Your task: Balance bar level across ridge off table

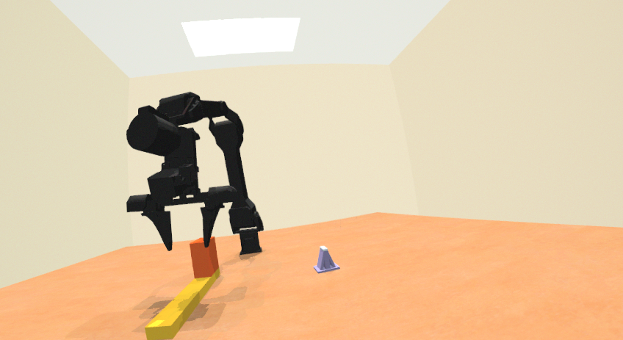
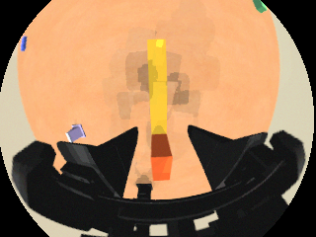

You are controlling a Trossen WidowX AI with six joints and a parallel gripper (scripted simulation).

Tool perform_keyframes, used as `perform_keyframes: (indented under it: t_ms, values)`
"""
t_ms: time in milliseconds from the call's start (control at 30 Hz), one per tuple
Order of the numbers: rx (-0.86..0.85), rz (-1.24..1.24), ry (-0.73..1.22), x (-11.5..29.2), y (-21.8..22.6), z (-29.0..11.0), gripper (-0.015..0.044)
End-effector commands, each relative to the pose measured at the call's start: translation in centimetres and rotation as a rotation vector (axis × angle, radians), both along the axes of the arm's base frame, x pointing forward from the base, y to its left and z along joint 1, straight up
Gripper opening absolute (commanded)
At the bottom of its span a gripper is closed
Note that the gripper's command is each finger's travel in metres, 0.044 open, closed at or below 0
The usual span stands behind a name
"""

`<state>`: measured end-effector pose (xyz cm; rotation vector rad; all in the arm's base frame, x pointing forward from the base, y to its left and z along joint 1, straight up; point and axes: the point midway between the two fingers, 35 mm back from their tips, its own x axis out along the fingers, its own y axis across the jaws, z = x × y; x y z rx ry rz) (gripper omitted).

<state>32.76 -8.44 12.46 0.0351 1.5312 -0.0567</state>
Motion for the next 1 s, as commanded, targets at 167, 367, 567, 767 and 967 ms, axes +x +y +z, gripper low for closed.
perform_keyframes:
  t_ms: [167, 367, 567, 767, 967]
  values:
    - [0.008, 0.006, 0.014, -0.5, 0.2, -5.1, 0.0315]
    - [0.008, 0.006, 0.014, -0.5, 0.2, -5.3, 0.0315]
    - [0.008, 0.006, 0.014, -0.5, 0.2, -6.1, 0.0315]
    - [0.008, 0.006, 0.014, -0.5, 0.2, -7.1, 0.0315]
    - [0.008, 0.006, 0.014, -0.5, 0.2, -7.7, 0.0315]
